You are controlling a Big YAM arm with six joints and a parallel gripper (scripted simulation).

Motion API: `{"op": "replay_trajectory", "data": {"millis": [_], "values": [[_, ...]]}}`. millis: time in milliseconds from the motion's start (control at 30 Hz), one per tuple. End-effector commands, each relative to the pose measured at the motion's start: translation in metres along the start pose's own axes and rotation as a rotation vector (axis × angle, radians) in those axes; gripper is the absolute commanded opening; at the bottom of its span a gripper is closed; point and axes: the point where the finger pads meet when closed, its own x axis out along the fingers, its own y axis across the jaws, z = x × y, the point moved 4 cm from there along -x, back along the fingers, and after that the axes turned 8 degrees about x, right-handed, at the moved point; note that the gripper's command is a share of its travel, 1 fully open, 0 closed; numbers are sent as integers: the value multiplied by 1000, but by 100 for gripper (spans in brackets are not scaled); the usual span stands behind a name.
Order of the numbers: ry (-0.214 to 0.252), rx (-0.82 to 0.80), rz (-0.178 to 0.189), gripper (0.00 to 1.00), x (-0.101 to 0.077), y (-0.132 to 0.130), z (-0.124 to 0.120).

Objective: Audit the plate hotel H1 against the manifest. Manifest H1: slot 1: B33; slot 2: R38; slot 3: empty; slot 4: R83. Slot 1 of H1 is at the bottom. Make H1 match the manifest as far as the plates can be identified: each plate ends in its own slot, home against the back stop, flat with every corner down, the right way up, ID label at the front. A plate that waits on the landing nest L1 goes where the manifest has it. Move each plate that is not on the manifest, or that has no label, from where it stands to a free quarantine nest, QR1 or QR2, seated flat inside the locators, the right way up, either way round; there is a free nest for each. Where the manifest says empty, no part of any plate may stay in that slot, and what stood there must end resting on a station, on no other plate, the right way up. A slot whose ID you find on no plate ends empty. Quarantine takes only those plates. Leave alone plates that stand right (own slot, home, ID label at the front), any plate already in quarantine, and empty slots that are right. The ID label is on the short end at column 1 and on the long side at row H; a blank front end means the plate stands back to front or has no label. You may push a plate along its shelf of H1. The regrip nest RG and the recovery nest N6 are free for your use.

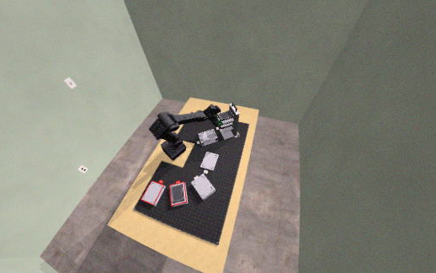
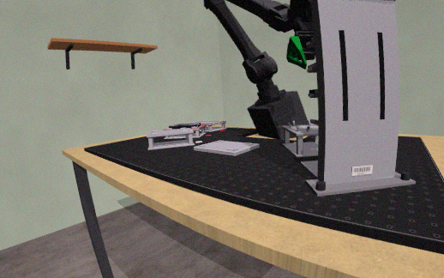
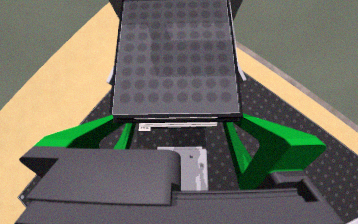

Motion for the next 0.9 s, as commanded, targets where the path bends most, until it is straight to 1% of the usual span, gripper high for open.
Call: {"op": "replay_trajectory", "data": {"millis": [0, 33, 67, 133, 167, 333, 367, 867], "values": [[2, -10, -4, 100, 6, 0, -4], [9, -12, -6, 100, 8, -1, -4], [3, -8, -7, 100, 8, -1, 2], [-2, -4, -4, 100, 8, 1, 5], [-23, 10, 6, 100, 3, 4, 14], [-23, 10, 6, 100, 3, 4, 14], [-23, 10, 6, 86, 3, 4, 14], [-23, 10, 6, 86, 3, 4, 14]]}}
